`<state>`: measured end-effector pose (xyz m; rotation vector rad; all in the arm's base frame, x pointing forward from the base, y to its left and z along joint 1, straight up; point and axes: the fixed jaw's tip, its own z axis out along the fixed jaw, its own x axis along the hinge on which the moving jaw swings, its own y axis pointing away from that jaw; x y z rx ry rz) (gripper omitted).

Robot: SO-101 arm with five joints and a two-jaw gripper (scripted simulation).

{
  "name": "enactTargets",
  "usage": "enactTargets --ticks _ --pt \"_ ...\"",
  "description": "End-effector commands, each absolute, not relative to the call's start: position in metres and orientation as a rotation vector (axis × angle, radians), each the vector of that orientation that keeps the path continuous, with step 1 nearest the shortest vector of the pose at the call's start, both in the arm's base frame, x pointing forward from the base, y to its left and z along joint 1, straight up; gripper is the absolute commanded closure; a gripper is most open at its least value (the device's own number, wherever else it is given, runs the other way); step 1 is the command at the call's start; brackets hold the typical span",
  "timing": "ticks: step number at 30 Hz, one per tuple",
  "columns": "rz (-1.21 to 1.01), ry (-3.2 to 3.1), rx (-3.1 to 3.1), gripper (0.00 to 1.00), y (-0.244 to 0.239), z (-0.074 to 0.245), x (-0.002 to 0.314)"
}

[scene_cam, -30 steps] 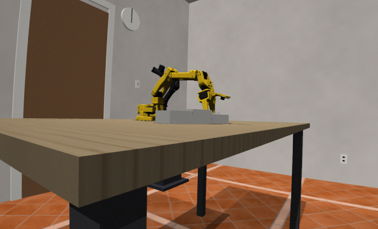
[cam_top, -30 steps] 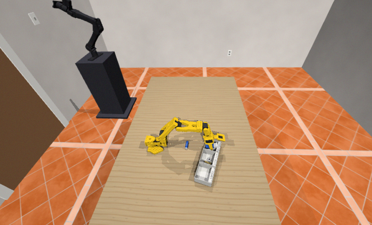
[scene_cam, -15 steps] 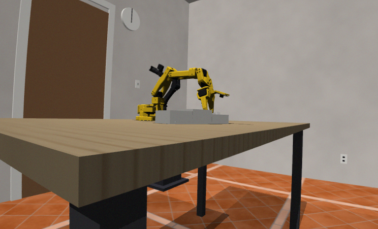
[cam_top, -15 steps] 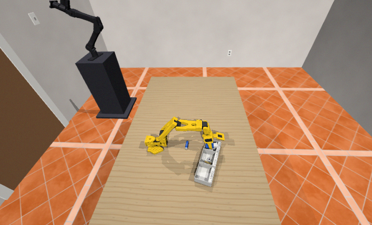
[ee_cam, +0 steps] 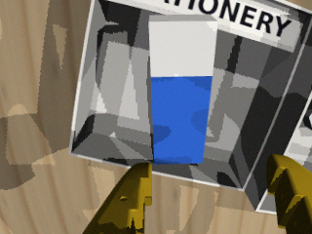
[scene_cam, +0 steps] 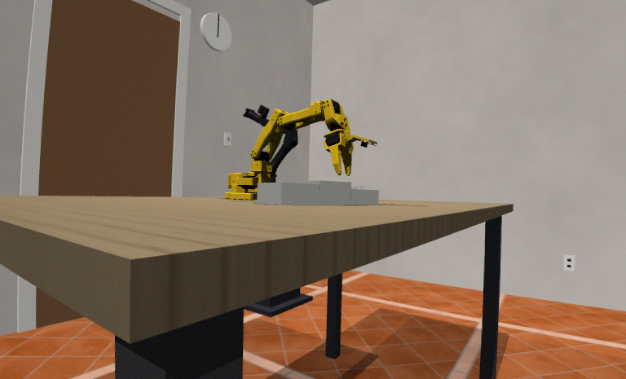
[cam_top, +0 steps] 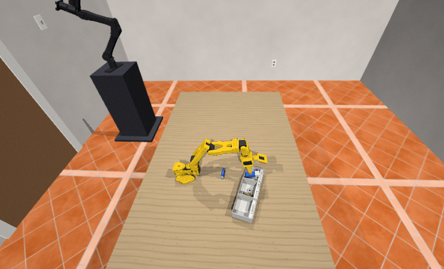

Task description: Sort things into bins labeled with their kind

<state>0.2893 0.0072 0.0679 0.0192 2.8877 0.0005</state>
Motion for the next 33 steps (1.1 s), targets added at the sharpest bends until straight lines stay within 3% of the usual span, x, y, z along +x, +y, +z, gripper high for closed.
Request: enactTargets --ticks 1,24,33 --pt "0.006 2.8 0.025 0.78 0.009 0.092 0.295" --pt "0.006 2.801 0.025 0.78 0.009 0.094 0.293" --pt "-0.003 2.818 0.018 0.78 0.004 0.121 0.25"
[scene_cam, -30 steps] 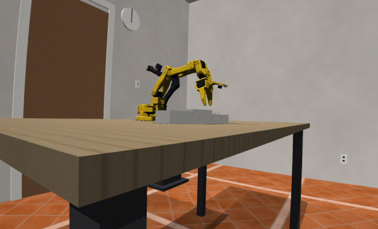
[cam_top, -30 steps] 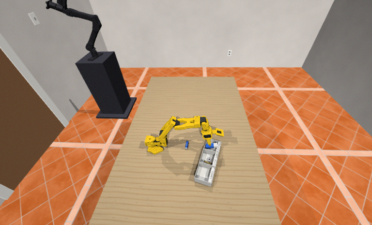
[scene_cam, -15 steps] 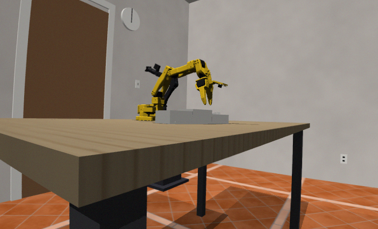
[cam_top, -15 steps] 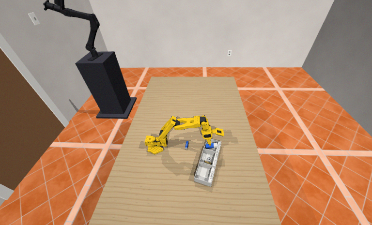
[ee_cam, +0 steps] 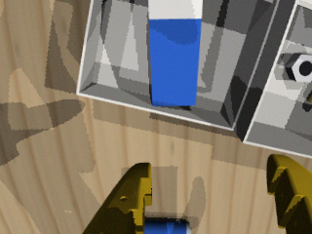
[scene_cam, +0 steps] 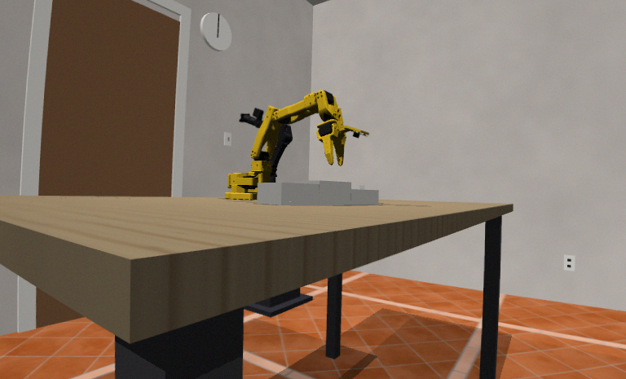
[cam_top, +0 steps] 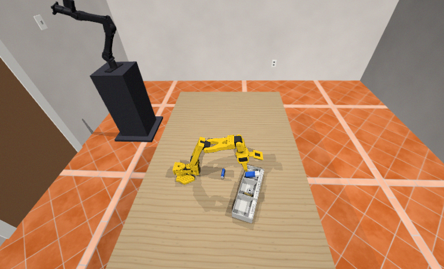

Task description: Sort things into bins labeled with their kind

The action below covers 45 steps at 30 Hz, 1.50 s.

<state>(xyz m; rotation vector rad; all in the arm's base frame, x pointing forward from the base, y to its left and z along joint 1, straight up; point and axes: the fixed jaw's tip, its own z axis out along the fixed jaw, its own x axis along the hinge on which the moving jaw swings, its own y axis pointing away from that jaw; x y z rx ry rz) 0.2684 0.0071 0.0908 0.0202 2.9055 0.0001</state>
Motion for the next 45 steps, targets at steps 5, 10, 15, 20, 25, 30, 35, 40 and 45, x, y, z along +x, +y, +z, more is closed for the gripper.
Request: enactTargets --ticks 5,10,15,20,25,30,35,40,45 --pt "-0.007 2.828 0.015 0.78 0.003 0.128 0.225" --pt "-0.013 2.841 0.01 0.78 0.001 0.13 0.186" --pt "-0.016 2.849 0.007 0.78 0.001 0.127 0.166" --pt "-0.017 2.85 0.007 0.78 0.001 0.126 0.164" --pt "-0.017 2.85 0.007 0.78 0.001 0.126 0.164" --pt "-0.017 2.85 0.007 0.78 0.001 0.126 0.164" --pt "-0.017 2.85 0.007 0.78 0.001 0.126 0.164" --pt "-0.017 2.85 0.007 0.78 0.001 0.126 0.164" --pt "-0.017 2.85 0.007 0.78 0.001 0.126 0.164"
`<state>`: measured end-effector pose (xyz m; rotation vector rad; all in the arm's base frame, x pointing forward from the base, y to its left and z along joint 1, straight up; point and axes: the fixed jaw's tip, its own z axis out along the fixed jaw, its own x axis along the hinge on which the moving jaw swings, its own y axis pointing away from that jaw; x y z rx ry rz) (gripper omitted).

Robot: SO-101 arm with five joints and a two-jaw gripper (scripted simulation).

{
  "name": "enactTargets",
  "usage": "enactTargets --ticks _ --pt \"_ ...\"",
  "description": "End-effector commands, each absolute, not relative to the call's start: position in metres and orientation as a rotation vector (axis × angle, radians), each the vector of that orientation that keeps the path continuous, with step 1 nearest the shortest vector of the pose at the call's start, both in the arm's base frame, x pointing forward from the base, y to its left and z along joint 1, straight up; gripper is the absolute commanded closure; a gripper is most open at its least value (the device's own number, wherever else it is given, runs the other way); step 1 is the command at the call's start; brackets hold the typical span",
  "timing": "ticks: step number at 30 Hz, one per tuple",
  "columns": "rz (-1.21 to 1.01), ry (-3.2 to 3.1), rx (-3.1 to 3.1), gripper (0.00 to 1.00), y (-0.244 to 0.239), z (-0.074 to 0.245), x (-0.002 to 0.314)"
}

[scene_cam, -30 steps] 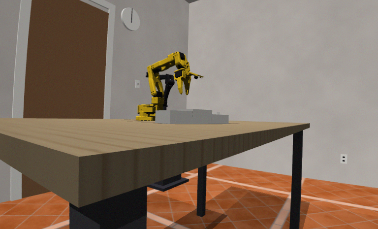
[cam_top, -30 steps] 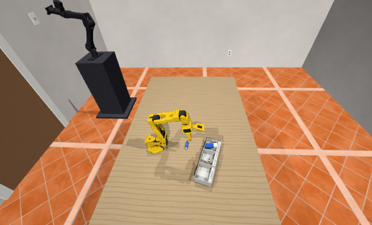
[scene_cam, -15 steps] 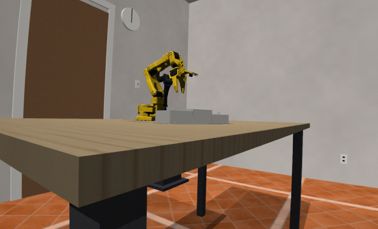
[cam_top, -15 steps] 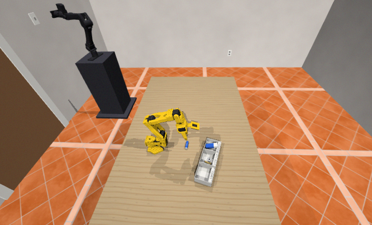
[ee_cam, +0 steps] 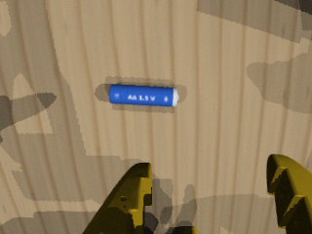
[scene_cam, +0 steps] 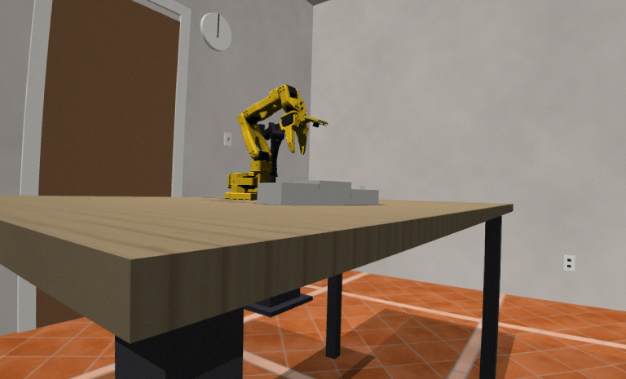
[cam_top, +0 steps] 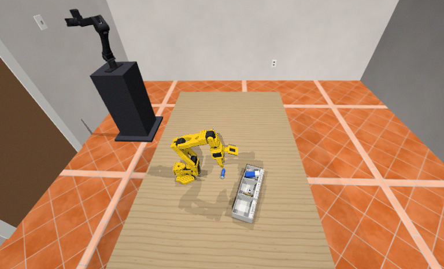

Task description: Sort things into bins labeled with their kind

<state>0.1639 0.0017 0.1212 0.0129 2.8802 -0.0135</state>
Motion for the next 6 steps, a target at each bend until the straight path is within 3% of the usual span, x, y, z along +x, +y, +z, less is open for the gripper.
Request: enactTargets --ticks 1,6 --pt "-0.017 2.85 0.007 0.78 0.0008 0.1261 0.1636" --pt "-0.017 2.85 0.007 0.78 0.0008 0.1261 0.1636"
